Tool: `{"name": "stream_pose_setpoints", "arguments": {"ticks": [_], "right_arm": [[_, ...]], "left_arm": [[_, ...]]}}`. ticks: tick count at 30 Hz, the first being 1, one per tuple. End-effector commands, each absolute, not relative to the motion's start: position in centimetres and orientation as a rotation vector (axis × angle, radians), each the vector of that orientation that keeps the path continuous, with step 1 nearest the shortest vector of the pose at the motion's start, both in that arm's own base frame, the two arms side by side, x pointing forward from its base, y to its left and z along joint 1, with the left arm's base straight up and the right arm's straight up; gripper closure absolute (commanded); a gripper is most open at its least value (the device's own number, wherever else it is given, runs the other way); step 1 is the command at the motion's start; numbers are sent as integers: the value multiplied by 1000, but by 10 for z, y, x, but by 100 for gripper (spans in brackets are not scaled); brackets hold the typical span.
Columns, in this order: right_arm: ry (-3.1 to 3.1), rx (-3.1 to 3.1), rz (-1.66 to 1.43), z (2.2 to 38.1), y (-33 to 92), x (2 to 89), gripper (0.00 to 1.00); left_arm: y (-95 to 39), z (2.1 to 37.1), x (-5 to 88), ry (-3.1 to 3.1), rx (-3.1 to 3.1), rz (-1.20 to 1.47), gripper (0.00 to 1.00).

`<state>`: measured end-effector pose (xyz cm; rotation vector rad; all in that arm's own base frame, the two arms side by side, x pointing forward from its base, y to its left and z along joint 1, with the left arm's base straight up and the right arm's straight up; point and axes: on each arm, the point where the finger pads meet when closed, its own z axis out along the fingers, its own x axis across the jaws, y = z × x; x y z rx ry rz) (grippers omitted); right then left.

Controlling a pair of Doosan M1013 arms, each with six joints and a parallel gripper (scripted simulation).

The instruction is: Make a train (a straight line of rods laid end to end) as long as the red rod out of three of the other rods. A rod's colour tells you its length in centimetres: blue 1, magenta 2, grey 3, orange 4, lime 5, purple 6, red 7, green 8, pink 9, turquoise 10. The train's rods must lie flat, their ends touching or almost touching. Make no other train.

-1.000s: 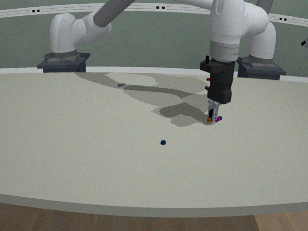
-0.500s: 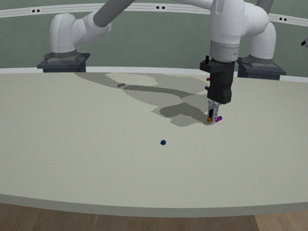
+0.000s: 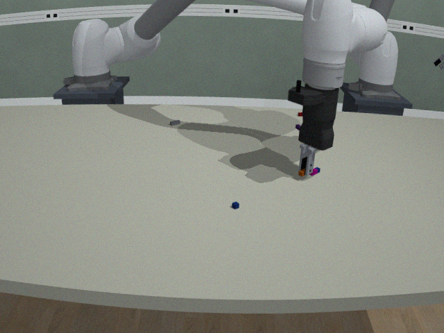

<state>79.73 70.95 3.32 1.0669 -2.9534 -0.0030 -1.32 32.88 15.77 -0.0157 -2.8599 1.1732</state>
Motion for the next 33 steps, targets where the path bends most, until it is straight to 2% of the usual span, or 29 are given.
{"name": "stream_pose_setpoints", "arguments": {"ticks": [1,33], "right_arm": [[-2961,1060,3,34,707,801,76],[-2961,1060,3,22,707,801,76]], "left_arm": [[325,159,-13,-2863,-12,1184,0],[325,159,-13,-2863,-12,1184,0]]}}
